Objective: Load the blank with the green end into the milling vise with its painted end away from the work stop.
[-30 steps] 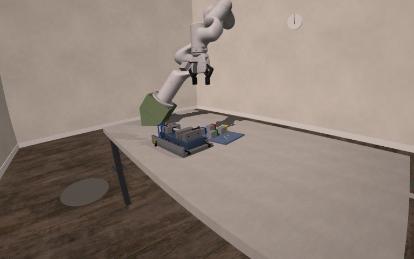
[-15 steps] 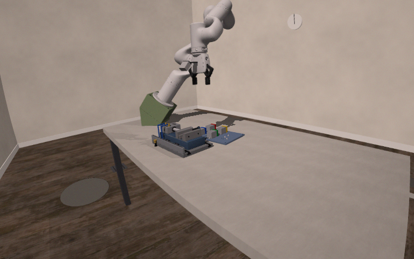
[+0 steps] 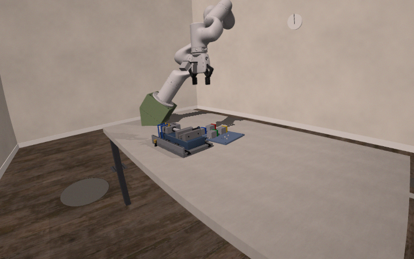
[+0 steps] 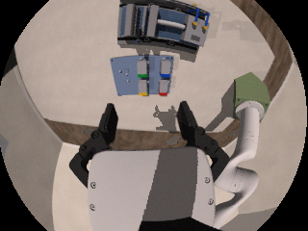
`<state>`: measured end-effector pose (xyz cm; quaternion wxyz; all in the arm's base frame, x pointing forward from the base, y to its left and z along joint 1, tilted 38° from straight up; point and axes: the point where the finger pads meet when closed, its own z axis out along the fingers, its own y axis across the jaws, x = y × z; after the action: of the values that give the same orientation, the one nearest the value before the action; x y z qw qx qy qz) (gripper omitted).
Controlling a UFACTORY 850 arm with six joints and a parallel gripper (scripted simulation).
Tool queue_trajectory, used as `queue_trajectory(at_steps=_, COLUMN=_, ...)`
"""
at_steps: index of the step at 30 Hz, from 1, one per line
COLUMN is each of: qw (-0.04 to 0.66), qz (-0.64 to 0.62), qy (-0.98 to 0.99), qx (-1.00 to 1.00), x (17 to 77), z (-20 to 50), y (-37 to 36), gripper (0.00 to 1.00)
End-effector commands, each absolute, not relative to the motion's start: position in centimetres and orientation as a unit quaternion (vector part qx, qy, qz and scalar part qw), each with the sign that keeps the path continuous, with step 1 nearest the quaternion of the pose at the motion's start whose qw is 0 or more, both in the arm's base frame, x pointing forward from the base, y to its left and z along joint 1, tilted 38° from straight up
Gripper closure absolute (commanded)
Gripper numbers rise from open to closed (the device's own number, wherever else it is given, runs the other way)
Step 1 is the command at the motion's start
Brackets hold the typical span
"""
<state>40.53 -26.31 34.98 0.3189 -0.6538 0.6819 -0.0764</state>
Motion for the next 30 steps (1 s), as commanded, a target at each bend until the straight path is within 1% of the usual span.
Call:
queue_trajectory(at_steps=1, qw=0.319, qz=-0.077, qy=0.682, qx=-0.654, x=40.6, z=35.0, y=-26.4, gripper=0.00)
queue_trajectory(at_steps=15, qw=0.319, qz=-0.077, qy=0.682, qx=-0.654, x=40.6, z=35.0, y=-26.4, gripper=0.00)
queue_trajectory(at_steps=25, qw=0.319, qz=-0.077, qy=0.682, qx=-0.654, x=43.2, z=31.2, y=-24.6, gripper=0.00)
queue_trajectory(at_steps=30, qw=0.319, qz=-0.077, qy=0.682, qx=-0.654, x=43.2, z=31.2, y=-24.6, gripper=0.00)
